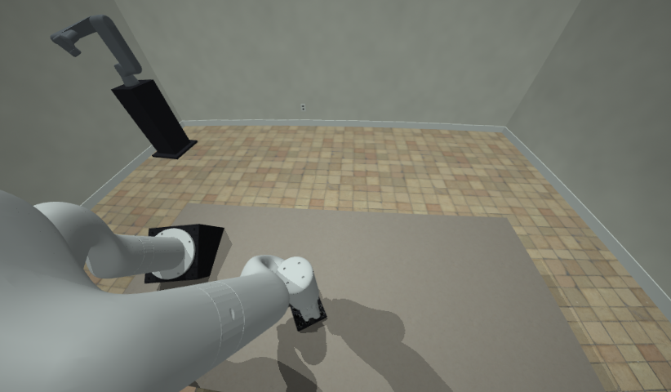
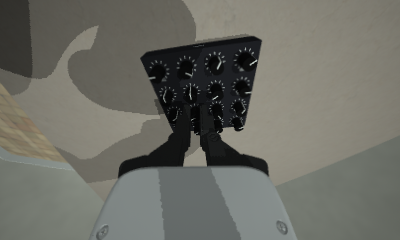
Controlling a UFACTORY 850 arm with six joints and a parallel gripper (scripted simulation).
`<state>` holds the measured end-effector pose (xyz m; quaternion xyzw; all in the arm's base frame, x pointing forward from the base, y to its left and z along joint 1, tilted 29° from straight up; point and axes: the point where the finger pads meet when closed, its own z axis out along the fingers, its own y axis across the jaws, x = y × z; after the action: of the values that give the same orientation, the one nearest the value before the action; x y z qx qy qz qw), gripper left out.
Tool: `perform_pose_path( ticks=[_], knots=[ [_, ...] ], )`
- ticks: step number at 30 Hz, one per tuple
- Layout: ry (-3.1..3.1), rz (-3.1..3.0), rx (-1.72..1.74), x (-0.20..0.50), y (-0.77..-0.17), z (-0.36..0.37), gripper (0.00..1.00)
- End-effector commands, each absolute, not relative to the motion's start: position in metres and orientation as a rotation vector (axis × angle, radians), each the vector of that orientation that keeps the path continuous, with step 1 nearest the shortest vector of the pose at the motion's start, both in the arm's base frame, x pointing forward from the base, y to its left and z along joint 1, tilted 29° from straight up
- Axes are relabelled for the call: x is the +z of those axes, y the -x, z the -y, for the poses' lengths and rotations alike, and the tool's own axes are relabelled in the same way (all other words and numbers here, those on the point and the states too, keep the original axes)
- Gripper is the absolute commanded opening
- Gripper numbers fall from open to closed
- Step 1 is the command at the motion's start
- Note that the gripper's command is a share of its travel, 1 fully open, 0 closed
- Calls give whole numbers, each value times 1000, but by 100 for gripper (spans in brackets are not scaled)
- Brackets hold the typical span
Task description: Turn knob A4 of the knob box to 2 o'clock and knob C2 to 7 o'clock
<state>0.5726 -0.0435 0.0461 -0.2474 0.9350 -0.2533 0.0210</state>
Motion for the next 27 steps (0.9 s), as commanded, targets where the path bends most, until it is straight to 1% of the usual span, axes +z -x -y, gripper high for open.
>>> perform_pose_path(
  ticks=[1, 27],
  knots=[
    [853, -2892, -788, 47, -573, 43, 8],
    [1053, -2860, -797, 47, -573, 43, 8]
  ],
)
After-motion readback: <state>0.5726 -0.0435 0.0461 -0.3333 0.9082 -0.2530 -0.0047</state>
